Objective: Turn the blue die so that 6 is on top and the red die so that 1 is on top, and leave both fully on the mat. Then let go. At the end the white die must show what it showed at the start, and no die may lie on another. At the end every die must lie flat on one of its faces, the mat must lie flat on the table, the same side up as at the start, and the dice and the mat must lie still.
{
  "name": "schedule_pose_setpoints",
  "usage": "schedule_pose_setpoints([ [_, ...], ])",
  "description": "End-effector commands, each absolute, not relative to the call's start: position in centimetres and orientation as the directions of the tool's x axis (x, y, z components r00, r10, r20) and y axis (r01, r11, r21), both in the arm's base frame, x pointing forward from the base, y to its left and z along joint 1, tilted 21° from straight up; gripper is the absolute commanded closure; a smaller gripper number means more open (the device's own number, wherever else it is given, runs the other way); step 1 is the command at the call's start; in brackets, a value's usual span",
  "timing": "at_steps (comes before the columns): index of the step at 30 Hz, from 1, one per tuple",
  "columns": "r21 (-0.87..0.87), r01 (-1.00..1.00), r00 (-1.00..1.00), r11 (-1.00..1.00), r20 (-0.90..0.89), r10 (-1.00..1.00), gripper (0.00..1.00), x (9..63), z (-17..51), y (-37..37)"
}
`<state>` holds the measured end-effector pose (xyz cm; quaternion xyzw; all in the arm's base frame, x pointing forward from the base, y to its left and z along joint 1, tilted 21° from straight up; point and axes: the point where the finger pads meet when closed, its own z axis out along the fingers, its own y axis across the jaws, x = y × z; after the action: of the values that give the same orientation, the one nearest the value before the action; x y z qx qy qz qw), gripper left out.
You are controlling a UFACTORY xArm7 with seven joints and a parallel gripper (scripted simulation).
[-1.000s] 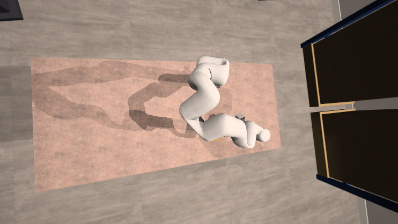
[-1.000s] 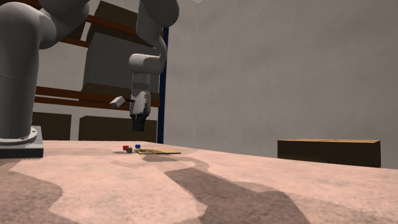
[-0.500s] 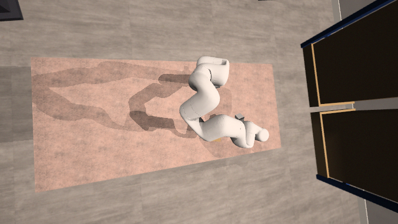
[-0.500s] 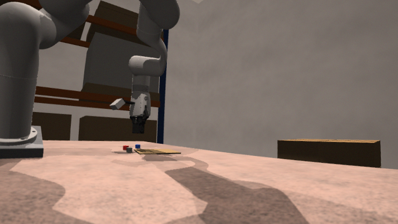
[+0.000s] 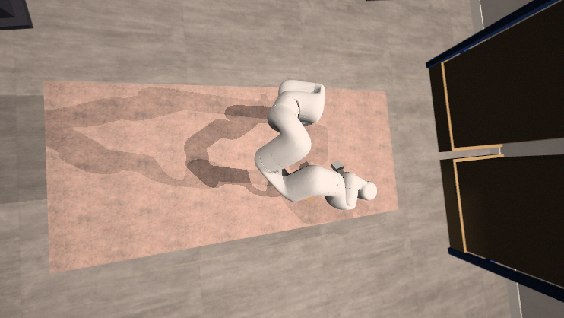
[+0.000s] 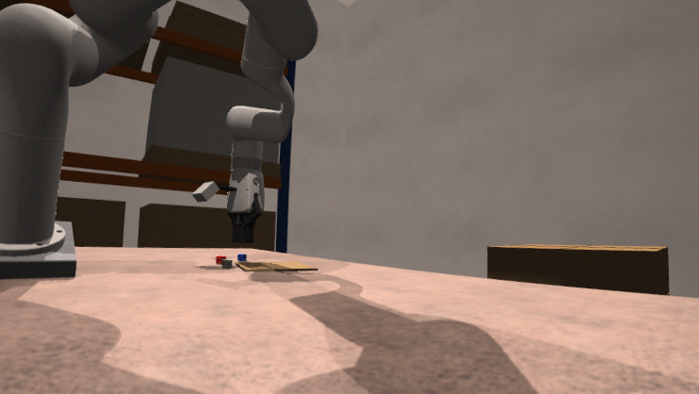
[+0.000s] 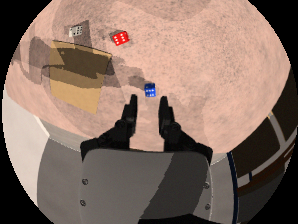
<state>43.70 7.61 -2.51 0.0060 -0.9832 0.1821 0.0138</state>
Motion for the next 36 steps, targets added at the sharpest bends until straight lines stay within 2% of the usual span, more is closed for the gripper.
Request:
schedule_pose_setpoints([
  [1, -0.357, -0.017, -1.0, 0.934, 0.026, -0.008, 0.69, 43.8, -3.0, 7.5],
  [36, -0.357, -0.017, -1.0, 0.934, 0.026, -0.008, 0.69, 43.8, -4.5, 6.9],
])
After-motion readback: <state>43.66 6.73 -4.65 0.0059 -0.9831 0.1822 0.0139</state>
